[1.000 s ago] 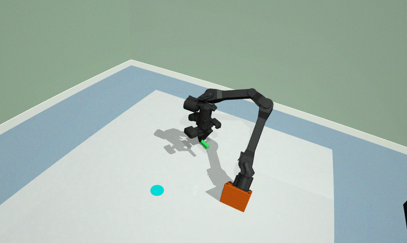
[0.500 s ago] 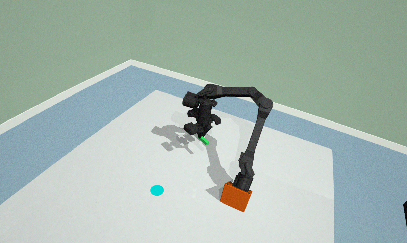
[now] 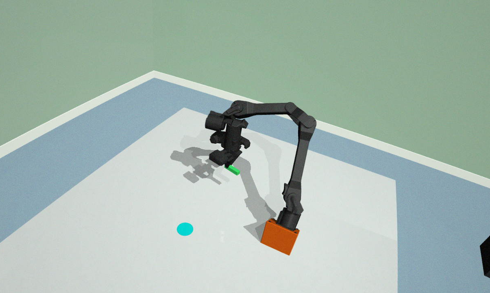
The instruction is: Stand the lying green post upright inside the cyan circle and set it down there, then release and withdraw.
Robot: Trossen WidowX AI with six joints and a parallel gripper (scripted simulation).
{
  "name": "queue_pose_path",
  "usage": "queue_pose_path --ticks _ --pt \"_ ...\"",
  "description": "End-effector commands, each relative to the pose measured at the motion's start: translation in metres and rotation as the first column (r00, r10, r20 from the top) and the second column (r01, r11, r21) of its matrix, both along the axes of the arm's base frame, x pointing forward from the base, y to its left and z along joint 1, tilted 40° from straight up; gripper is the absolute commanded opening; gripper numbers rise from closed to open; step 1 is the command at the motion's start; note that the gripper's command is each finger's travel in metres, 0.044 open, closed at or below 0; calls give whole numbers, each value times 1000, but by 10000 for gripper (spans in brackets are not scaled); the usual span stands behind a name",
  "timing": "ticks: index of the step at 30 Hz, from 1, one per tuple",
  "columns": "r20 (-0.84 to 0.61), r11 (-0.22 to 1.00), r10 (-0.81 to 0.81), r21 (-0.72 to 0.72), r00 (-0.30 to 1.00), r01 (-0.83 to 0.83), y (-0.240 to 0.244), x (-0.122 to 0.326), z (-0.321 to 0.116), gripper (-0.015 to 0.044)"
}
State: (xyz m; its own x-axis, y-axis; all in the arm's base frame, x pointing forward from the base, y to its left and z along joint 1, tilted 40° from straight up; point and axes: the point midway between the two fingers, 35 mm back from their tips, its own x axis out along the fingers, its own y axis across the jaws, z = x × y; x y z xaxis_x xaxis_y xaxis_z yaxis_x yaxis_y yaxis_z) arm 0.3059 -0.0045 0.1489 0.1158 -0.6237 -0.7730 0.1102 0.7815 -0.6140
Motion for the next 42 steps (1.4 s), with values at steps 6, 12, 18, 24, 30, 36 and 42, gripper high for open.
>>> queue_pose_path --ticks 6,12,18,24,30,36,42 --pt "-87 994 111 3 990 -112 23 10 -13 22" --pt "-141 982 185 5 973 -187 39 16 -22 22" --pt "-194 966 257 10 947 -260 55 21 -32 22" --pt "-246 943 326 19 913 -332 72 25 -42 22" --pt "-295 919 384 29 875 -393 86 27 -51 22" --pt "-351 888 442 45 826 -457 100 29 -61 22" --pt "-404 854 496 64 769 -517 114 29 -71 22"
